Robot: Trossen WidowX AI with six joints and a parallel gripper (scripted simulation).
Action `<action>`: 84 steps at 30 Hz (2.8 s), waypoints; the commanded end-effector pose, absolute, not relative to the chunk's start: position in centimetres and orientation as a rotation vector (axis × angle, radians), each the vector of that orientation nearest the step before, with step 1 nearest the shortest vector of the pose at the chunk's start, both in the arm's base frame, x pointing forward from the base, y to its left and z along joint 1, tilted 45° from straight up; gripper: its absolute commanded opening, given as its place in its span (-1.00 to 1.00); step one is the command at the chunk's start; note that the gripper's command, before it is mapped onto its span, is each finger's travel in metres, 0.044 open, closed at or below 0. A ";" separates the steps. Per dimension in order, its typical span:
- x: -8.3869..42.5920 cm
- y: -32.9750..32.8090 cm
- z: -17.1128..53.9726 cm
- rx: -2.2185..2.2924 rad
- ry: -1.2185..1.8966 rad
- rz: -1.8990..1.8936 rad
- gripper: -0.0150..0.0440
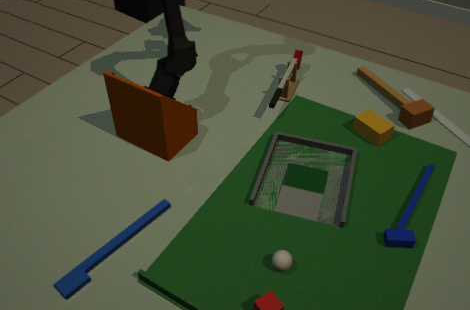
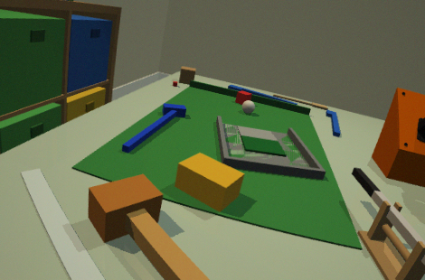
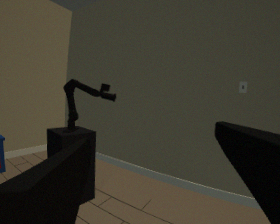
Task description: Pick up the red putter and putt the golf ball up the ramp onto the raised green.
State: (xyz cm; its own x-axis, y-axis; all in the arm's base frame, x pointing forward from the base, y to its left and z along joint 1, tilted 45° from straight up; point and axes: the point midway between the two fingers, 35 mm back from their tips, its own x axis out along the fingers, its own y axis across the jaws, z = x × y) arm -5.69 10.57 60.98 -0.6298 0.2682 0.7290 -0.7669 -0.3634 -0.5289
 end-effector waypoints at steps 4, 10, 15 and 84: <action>-4.0 12.8 60.8 0.659 -1.140 1.961 1.00; 1.5 18.6 59.0 0.478 -0.990 1.759 1.00; 6.4 23.5 55.5 0.264 -0.825 1.645 1.00; 16.9 27.5 15.6 -0.593 0.214 1.778 1.00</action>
State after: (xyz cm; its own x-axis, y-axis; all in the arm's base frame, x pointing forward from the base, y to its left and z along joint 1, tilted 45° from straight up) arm 17.02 27.24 16.06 -0.1816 0.8511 -0.4927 -0.9405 -0.2966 -0.1658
